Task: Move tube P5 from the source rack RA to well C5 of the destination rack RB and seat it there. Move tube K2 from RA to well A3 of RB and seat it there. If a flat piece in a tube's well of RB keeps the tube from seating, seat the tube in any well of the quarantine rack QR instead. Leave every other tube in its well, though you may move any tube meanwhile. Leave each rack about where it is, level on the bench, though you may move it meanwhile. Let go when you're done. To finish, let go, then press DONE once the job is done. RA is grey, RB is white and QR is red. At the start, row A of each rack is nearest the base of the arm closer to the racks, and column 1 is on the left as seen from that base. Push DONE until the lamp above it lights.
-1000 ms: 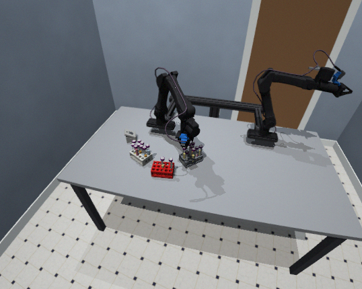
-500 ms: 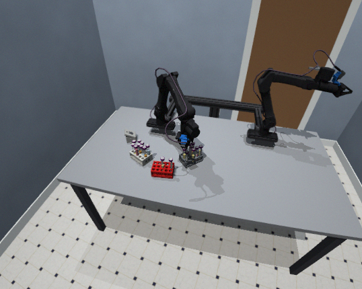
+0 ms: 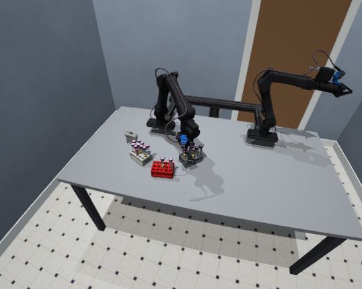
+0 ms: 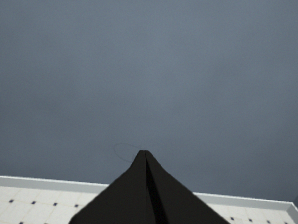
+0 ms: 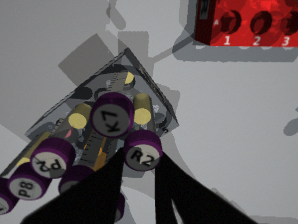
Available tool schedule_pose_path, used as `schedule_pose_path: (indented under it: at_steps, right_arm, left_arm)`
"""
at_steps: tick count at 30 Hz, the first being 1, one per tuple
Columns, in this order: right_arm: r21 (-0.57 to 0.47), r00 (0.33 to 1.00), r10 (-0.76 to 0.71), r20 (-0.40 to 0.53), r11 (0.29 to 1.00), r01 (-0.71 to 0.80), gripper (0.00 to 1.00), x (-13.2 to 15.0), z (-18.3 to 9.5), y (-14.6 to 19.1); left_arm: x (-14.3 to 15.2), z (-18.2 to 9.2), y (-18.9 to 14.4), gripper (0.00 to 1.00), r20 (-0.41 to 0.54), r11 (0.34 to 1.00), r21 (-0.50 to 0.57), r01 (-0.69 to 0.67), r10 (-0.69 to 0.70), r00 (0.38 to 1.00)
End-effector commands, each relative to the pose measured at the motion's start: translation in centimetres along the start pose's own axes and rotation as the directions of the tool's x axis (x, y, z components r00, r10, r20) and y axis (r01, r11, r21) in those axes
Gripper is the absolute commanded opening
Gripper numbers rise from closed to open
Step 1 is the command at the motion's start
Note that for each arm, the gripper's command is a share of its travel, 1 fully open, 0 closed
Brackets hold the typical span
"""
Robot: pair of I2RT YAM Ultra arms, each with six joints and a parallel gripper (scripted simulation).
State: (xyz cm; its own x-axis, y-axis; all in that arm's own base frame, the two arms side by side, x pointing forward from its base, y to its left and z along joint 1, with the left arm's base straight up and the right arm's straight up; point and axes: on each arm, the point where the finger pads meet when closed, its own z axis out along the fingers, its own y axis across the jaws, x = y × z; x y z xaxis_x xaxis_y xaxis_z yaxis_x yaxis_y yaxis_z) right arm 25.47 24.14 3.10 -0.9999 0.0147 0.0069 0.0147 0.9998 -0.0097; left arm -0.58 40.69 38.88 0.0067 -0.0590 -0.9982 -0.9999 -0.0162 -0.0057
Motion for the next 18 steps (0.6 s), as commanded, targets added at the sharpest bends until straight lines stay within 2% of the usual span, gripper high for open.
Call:
schedule_pose_path:
  at_steps: [1,18]
  right_arm:
    - [-0.011,1.000,-0.007,0.004,1.000,0.007,0.00,0.33,0.28,0.32]
    - [-0.015,1.000,-0.007,0.008,1.000,0.007,0.00,0.31,0.09,0.34]
  left_arm:
    - [-2.65,-1.07,0.16,0.00,0.059,1.000,0.000,-0.006,0.006,0.998]
    - [-2.65,-1.07,0.16,0.00,0.059,1.000,0.000,-0.006,0.006,0.998]
